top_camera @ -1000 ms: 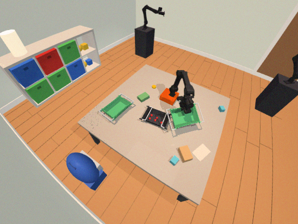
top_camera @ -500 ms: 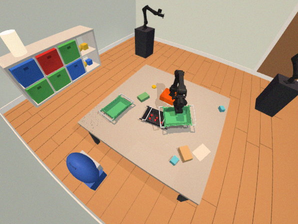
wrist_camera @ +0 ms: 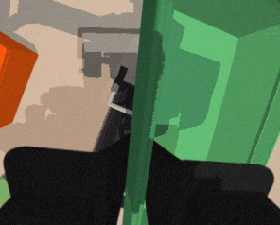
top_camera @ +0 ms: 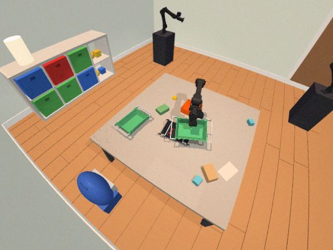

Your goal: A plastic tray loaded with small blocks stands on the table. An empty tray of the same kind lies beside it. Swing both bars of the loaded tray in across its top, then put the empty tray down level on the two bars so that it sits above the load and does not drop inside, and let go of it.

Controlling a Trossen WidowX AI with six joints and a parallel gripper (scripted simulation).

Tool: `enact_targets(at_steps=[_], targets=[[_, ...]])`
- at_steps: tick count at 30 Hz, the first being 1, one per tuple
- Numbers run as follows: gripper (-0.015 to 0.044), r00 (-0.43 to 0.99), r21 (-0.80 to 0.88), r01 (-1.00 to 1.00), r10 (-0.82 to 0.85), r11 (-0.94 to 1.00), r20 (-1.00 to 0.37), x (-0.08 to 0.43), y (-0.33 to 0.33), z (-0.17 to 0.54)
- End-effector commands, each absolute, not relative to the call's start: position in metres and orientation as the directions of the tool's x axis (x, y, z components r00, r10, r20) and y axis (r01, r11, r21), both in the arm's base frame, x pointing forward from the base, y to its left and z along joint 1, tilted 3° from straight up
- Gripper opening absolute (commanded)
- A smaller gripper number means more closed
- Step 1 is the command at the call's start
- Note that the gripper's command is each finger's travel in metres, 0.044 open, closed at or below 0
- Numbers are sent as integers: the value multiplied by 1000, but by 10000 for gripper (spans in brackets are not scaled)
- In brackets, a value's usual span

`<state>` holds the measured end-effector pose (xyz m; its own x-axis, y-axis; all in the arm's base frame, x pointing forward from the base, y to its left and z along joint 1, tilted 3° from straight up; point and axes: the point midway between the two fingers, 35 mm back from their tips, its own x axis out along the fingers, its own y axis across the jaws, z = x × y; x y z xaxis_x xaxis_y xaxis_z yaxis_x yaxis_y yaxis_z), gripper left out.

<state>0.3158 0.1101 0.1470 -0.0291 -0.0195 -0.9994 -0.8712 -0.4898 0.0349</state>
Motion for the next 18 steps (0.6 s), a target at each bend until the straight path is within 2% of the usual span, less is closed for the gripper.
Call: enact_targets(at_steps=[1, 18], targets=[[0, -9, 16, -899, -17, -437, -1000, 323, 93, 152], [0, -12, 17, -972, -25, -233, -1000, 335, 24, 152]])
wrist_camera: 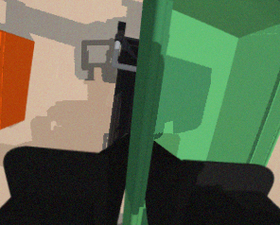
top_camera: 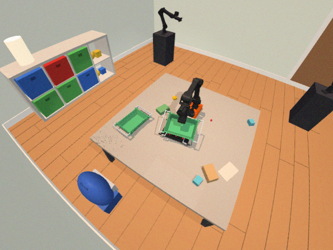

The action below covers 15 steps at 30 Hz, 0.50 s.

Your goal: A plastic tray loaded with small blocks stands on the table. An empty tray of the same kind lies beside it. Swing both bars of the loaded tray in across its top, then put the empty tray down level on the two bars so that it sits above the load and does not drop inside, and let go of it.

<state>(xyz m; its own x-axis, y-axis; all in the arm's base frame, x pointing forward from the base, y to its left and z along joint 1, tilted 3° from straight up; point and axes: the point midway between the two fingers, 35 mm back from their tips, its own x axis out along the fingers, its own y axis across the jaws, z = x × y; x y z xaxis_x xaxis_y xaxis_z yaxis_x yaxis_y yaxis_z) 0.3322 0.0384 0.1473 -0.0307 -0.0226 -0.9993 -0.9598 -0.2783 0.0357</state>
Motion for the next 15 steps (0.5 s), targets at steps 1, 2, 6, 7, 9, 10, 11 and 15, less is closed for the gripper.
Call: enact_targets(at_steps=[1, 2, 6, 7, 9, 10, 11, 15], targets=[[0, -12, 17, -975, -25, -220, -1000, 335, 20, 152], [0, -12, 17, -978, -25, -210, -1000, 336, 16, 152], [0, -12, 17, -979, -26, -202, -1000, 336, 14, 152], [0, -12, 17, -979, -26, -202, -1000, 336, 14, 152], [0, -12, 17, -979, -26, -202, -1000, 336, 14, 152], [0, -12, 17, -979, -26, -202, -1000, 336, 14, 152], [0, -12, 17, -979, -26, -202, -1000, 336, 14, 152], [0, -12, 17, -979, -26, -202, -1000, 336, 14, 152]])
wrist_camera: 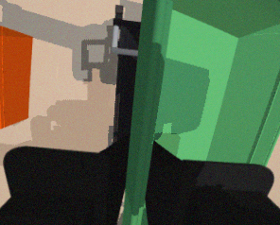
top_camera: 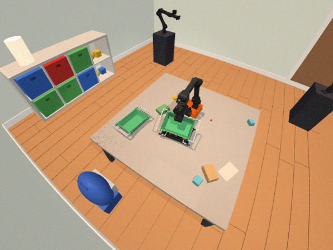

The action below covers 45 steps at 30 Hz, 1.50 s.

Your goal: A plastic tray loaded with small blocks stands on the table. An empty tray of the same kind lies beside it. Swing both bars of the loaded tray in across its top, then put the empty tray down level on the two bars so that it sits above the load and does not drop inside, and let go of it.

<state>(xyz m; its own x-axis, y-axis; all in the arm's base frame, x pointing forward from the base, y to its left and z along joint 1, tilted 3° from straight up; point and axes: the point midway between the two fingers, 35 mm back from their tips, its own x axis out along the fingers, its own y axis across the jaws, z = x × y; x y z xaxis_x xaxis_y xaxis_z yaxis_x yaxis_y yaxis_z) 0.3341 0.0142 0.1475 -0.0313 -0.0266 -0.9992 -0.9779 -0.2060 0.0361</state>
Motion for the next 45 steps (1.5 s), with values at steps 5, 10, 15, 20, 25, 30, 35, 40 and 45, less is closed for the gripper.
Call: enact_targets(at_steps=[5, 10, 15, 20, 25, 30, 35, 40, 45], targets=[[0, -12, 17, -979, -26, -202, -1000, 336, 14, 152], [0, -12, 17, -979, -26, -202, -1000, 336, 14, 152], [0, -12, 17, -979, -26, -202, -1000, 336, 14, 152], [0, -12, 17, -979, -26, -202, -1000, 336, 13, 152], [0, -12, 17, -979, -26, -202, -1000, 336, 13, 152], [0, -12, 17, -979, -26, -202, -1000, 336, 13, 152], [0, -12, 17, -979, -26, -202, -1000, 336, 13, 152], [0, -12, 17, -979, -26, -202, -1000, 336, 13, 148], [0, -12, 17, -979, -26, -202, -1000, 336, 13, 141]])
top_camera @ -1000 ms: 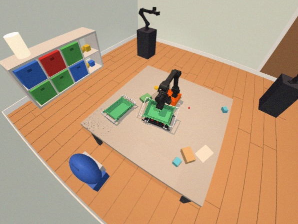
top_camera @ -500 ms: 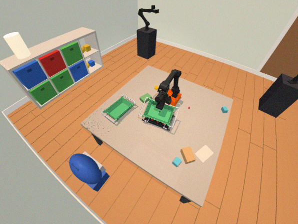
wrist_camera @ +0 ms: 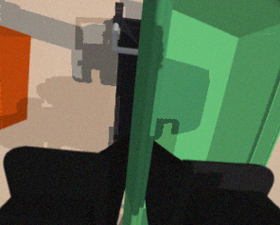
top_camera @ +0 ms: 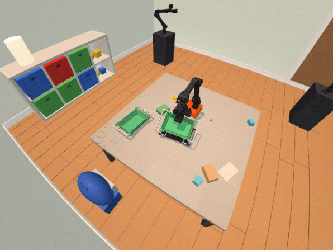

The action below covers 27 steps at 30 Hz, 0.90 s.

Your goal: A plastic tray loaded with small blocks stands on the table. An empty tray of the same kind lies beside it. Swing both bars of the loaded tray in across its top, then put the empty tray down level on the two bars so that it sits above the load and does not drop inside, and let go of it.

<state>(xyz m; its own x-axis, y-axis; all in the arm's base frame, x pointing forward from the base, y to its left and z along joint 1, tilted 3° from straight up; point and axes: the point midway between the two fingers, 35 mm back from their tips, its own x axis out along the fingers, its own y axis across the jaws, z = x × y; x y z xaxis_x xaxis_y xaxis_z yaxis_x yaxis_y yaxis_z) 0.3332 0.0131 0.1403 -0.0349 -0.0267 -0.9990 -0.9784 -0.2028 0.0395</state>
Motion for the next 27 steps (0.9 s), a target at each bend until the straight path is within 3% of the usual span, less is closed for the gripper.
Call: enact_targets(at_steps=[1, 27], targets=[[0, -12, 17, -979, -26, -202, -1000, 336, 13, 139], [0, -13, 18, -979, -26, -202, -1000, 332, 12, 103]])
